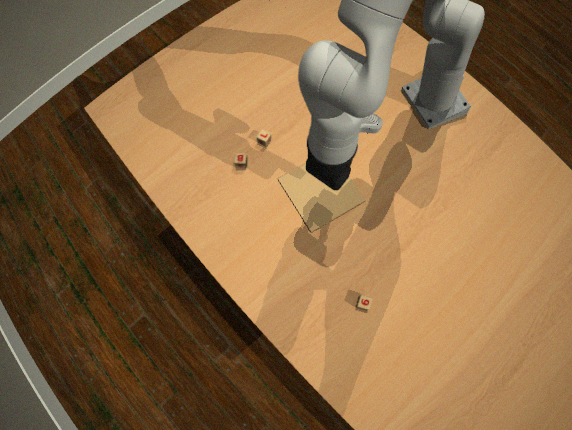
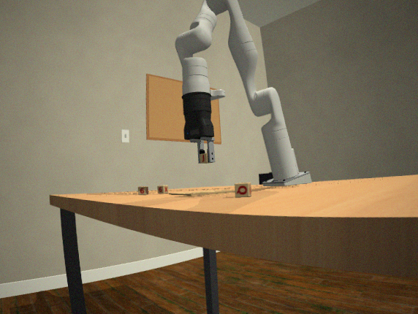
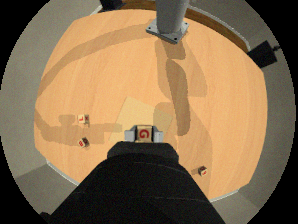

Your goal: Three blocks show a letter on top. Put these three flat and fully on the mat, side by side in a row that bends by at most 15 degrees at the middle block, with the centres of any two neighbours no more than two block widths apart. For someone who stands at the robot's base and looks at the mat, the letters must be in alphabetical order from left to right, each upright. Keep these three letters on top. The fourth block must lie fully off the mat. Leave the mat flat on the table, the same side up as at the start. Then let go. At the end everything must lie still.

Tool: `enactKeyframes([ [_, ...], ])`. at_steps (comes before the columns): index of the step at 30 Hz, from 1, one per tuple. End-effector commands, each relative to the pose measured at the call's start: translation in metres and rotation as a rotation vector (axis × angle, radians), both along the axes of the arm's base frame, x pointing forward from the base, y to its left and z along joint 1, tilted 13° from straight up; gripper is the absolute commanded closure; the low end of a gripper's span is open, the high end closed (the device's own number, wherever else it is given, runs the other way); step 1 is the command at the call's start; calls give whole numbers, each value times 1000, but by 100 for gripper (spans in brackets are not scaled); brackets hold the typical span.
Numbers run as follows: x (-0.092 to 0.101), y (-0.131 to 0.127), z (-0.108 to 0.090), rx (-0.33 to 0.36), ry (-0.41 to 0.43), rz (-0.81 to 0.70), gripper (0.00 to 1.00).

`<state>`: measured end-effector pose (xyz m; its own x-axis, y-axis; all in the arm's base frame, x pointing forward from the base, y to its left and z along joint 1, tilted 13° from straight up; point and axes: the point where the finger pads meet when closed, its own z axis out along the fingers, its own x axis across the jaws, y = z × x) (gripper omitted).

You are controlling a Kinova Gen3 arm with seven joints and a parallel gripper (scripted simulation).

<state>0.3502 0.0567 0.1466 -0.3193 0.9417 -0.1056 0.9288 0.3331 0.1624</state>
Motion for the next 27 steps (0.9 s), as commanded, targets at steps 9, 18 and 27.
enactKeyframes([
  [9,2,4,24,11,-27,4,51],
  [18,2,4,25,11,-27,4,51],
  [27,2,4,25,15,-27,-12,51],
])
